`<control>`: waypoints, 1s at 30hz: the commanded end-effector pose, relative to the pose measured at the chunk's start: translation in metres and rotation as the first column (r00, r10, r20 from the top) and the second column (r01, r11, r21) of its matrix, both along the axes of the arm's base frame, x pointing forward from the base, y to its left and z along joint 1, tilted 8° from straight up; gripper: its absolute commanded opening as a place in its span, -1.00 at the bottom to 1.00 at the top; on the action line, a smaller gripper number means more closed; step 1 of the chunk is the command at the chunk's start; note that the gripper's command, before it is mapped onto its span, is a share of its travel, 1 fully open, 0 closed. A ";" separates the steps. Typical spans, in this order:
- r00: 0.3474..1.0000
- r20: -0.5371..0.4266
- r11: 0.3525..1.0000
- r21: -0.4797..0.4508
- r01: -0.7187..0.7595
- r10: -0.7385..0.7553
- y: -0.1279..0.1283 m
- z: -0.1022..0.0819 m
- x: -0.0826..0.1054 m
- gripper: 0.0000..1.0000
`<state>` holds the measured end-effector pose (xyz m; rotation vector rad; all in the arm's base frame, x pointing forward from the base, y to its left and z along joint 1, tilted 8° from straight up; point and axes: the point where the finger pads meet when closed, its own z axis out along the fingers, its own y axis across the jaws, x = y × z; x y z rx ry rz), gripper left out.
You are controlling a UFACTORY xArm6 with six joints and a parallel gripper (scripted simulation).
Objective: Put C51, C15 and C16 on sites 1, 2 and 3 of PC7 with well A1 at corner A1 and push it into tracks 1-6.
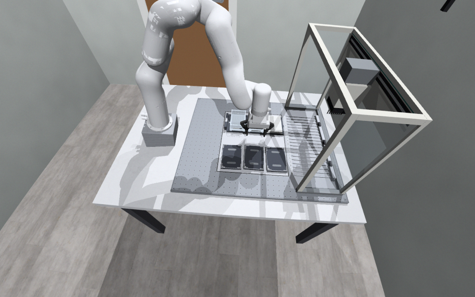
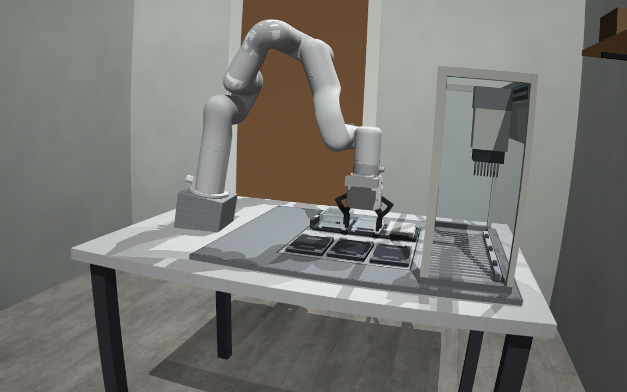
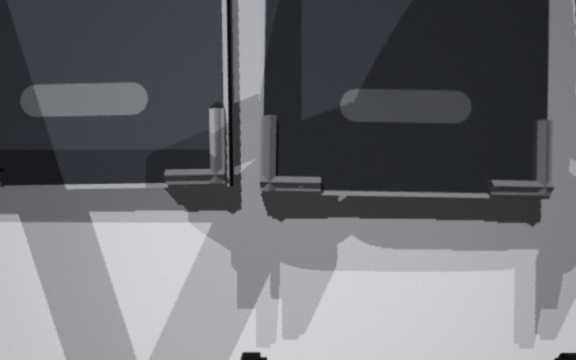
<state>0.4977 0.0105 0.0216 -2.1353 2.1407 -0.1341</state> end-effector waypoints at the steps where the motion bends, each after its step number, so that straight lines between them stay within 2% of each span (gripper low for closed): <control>1: 1.000 0.004 1.000 0.000 0.000 0.000 0.000 -0.004 0.003 1.00; 11: 1.000 0.004 1.000 0.000 0.000 0.000 0.000 -0.004 0.003 1.00; 30: 1.000 0.004 1.000 0.000 0.000 0.000 0.000 -0.015 0.004 1.00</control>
